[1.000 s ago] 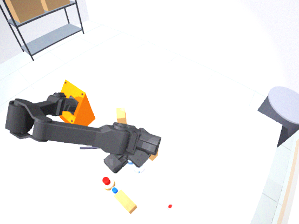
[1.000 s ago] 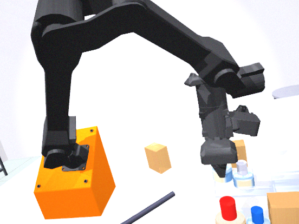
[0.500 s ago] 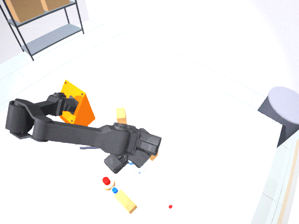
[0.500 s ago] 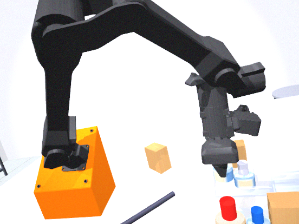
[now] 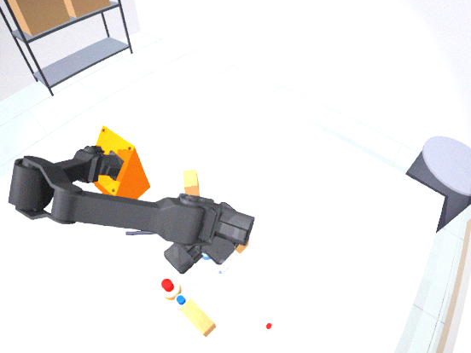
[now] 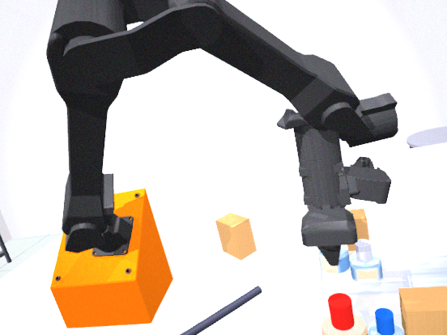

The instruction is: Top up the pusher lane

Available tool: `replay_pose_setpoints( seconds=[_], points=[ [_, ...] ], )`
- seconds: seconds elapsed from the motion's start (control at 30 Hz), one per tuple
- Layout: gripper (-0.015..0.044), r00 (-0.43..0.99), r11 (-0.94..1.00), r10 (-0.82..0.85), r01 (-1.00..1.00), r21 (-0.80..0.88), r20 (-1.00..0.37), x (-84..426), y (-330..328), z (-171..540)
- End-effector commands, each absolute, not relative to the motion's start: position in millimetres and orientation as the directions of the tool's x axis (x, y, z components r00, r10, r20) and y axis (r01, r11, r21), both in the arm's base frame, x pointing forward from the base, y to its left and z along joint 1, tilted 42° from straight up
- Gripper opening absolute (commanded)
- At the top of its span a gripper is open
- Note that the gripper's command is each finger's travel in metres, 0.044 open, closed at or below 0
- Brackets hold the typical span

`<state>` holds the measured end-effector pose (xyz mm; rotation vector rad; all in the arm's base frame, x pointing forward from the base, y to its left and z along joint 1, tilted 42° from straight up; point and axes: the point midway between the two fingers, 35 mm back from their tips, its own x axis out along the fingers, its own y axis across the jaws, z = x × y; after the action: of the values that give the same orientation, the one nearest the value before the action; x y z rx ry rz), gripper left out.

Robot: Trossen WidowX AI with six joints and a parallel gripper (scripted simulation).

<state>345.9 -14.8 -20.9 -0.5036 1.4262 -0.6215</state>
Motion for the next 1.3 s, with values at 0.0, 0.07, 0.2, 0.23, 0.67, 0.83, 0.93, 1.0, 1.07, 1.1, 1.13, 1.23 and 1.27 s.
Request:
replay_pose_setpoints(
  seconds=[0.0, 0.07, 0.2, 0.23, 0.67, 0.83, 0.93, 1.0, 1.07, 1.1, 1.13, 1.23, 1.27],
  points=[
    [0.0000, 0.056, 0.742, -0.669, 0.104, -0.662, -0.741, 352.0, -14.8, -18.5],
    [0.0000, 0.056, 0.742, -0.669, 0.104, -0.662, -0.741, 352.1, -14.8, -18.5],
    [0.0000, 0.056, 0.742, -0.669, 0.104, -0.662, -0.741, 352.6, -14.8, -18.4],
    [0.0000, 0.056, 0.742, -0.669, 0.104, -0.662, -0.741, 352.7, -14.8, -18.4],
    [0.0000, 0.056, 0.742, -0.669, 0.104, -0.662, -0.741, 354.5, -14.9, -18.2],
    [0.0000, 0.056, 0.742, -0.669, 0.104, -0.662, -0.741, 354.9, -15.0, -18.3],
    [0.0000, 0.056, 0.742, -0.669, 0.104, -0.662, -0.741, 355.0, -15.5, -18.8],
    [0.0000, 0.056, 0.742, -0.669, 0.104, -0.662, -0.741, 355.0, -16.0, -19.3],
    [0.0000, 0.056, 0.742, -0.669, 0.104, -0.662, -0.741, 355.1, -16.5, -19.9],
    [0.0000, 0.056, 0.742, -0.669, 0.104, -0.662, -0.741, 355.1, -16.7, -20.1],
    [0.0000, 0.056, 0.742, -0.669, 0.104, -0.662, -0.741, 355.1, -17.0, -20.4],
    [0.0000, 0.056, 0.742, -0.669, 0.104, -0.662, -0.741, 355.2, -17.7, -21.2],
    [0.0000, 0.056, 0.742, -0.669, 0.104, -0.662, -0.741, 355.2, -17.9, -21.5]
  ],
)
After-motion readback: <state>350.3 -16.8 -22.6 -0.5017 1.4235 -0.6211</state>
